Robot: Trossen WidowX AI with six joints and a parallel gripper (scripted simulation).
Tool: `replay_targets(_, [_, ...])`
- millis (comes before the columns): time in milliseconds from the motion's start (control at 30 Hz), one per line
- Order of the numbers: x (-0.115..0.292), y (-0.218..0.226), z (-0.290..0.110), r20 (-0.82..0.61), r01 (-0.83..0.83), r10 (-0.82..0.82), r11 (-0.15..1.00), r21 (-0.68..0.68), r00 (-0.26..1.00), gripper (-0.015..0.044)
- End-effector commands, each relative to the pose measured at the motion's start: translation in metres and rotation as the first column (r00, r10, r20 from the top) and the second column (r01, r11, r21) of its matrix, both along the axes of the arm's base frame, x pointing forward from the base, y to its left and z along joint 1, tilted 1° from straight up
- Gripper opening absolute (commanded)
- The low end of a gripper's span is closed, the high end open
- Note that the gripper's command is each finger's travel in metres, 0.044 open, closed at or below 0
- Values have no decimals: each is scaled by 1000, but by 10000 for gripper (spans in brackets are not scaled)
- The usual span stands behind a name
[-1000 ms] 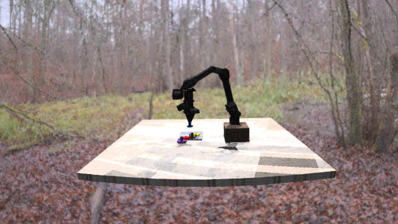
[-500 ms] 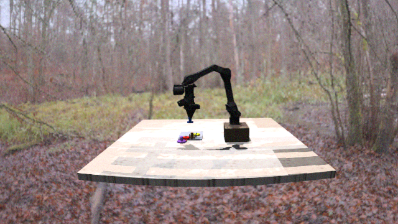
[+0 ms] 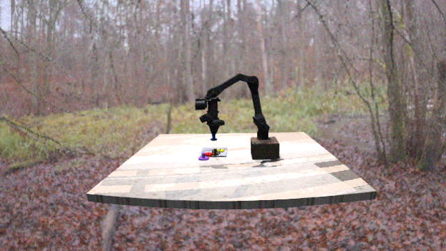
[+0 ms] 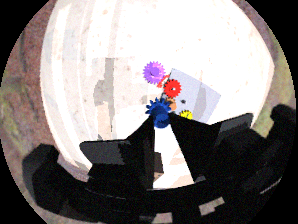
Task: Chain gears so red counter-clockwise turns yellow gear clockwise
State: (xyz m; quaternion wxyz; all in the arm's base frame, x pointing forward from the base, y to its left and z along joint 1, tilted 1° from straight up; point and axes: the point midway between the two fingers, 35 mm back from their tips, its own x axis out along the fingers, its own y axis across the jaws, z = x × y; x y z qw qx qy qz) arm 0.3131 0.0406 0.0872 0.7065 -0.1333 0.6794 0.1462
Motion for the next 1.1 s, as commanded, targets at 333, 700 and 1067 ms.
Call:
replay_targets(333, [-8,-27,-21,-1,0,0,1000,0,1000,0])
replay_targets(700, [-17,-49,-38,-2,0,0,1000,-2,1000,0])
replay_targets(1067, [-29,-69,-55,-3,0,0,1000,-4,1000,0])
